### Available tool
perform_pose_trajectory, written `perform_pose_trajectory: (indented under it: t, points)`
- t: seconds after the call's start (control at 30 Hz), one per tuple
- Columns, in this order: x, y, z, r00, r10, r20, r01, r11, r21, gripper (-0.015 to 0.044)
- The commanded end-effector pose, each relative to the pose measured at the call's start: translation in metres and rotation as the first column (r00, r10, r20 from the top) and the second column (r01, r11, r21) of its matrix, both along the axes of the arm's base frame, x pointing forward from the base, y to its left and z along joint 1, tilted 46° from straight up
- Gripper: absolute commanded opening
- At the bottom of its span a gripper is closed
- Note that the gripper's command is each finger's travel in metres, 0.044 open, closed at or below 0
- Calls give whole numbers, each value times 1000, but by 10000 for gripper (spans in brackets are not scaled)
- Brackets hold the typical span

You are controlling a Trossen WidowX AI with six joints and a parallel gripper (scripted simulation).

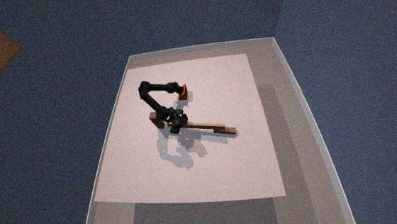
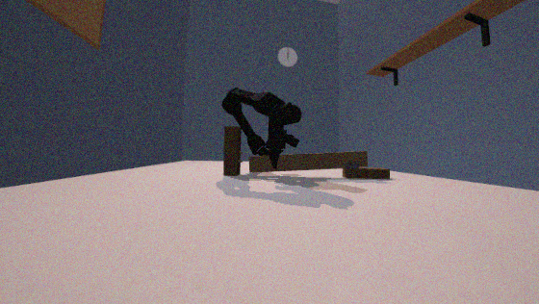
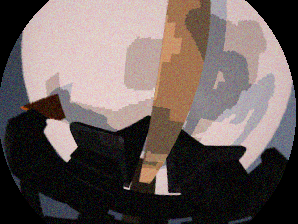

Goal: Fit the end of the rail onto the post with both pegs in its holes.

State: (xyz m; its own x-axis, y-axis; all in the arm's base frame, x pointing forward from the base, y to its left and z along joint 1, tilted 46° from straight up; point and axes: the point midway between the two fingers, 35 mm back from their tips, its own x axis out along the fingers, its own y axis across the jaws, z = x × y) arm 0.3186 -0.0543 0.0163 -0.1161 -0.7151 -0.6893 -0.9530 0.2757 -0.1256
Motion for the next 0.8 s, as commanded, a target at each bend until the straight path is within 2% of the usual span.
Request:
perform_pose_trajectory:
  t: [0.0,0.77]
  points:
    - [3,6,3,1000,6,8,-6,1000,8,0]
    - [4,14,11,1000,6,8,-6,1000,9,0]
